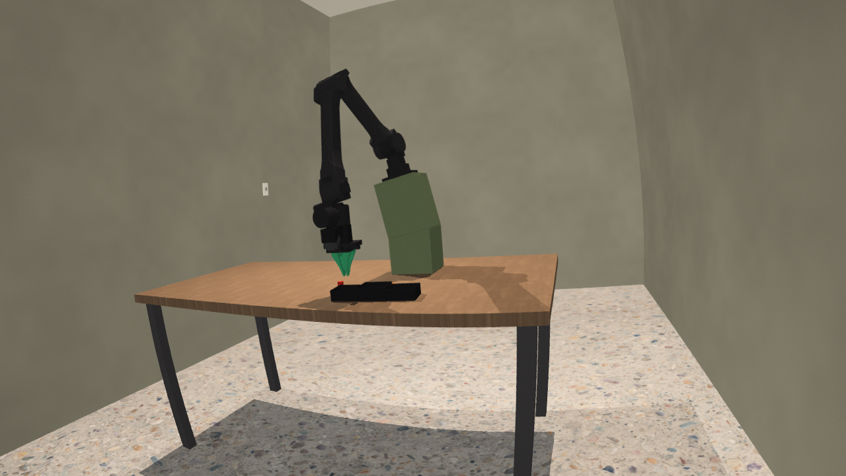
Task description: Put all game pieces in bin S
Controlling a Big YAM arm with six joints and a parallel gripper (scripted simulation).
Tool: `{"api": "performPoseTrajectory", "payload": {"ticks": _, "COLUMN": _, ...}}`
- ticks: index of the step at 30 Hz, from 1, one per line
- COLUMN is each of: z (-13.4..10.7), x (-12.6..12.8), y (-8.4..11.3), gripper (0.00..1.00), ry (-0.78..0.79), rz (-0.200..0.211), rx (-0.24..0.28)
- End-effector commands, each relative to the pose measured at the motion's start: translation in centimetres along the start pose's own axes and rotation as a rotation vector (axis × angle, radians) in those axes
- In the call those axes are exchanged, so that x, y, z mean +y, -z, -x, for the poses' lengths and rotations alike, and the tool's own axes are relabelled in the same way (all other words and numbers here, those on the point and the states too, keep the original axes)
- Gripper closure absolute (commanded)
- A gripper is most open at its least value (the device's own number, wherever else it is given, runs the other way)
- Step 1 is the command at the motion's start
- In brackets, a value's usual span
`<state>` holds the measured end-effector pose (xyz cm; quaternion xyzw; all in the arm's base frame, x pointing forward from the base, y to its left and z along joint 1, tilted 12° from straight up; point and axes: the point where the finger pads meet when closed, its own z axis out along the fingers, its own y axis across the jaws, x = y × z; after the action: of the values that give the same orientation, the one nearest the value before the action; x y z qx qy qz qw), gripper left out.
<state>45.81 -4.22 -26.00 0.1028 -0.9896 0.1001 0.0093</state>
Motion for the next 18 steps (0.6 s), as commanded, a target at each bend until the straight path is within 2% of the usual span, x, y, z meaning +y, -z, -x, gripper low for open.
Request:
{"api": "performPoseTrajectory", "payload": {"ticks": 1, "z": 3.7, "x": -0.2, "y": 2.7, "gripper": 0.91, "ry": 0.0, "rz": -0.012, "rx": -0.072}}
{"api": "performPoseTrajectory", "payload": {"ticks": 9, "z": 3.9, "x": -0.3, "y": 2.7, "gripper": 0.91, "ry": -0.002, "rz": -0.012, "rx": -0.073}}
{"api": "performPoseTrajectory", "payload": {"ticks": 10, "z": 3.8, "x": -0.1, "y": 1.9, "gripper": 0.91, "ry": 0.001, "rz": -0.013, "rx": -0.076}}
{"api": "performPoseTrajectory", "payload": {"ticks": 11, "z": 2.8, "x": 0.1, "y": 0.2, "gripper": 0.91, "ry": 0.005, "rz": -0.008, "rx": -0.051}}
{"api": "performPoseTrajectory", "payload": {"ticks": 18, "z": 2.4, "x": -0.9, "y": -1.4, "gripper": 0.91, "ry": -0.007, "rz": -0.007, "rx": -0.045}}
